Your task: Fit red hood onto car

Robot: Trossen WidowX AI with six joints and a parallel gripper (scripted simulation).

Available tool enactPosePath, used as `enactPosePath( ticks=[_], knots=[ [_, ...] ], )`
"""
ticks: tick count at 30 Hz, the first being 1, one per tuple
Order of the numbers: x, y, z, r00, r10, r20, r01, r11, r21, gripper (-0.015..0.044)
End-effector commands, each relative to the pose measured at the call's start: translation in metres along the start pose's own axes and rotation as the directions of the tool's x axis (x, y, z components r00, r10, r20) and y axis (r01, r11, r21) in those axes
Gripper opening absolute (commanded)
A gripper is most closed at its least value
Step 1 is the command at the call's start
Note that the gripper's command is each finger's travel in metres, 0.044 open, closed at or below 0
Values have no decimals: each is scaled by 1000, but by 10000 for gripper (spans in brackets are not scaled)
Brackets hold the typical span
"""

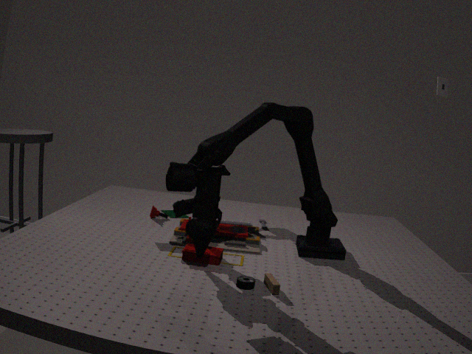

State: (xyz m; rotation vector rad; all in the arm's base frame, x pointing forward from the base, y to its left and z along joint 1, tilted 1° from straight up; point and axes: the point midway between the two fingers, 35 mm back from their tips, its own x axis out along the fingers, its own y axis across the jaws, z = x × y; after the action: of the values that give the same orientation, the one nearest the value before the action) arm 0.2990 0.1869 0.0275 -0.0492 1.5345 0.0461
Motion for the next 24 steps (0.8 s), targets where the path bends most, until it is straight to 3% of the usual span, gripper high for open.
enactPosePath(
  ticks=[1,11,15,24],
  knots=[
    [4,0,-2,1000,1,-7,-1,1000,4,440],
    [9,0,-2,1000,1,-7,-1,1000,4,440],
    [5,0,0,1000,0,0,0,1000,0,335],
    [5,0,0,1000,0,0,0,1000,0,275]
  ],
)
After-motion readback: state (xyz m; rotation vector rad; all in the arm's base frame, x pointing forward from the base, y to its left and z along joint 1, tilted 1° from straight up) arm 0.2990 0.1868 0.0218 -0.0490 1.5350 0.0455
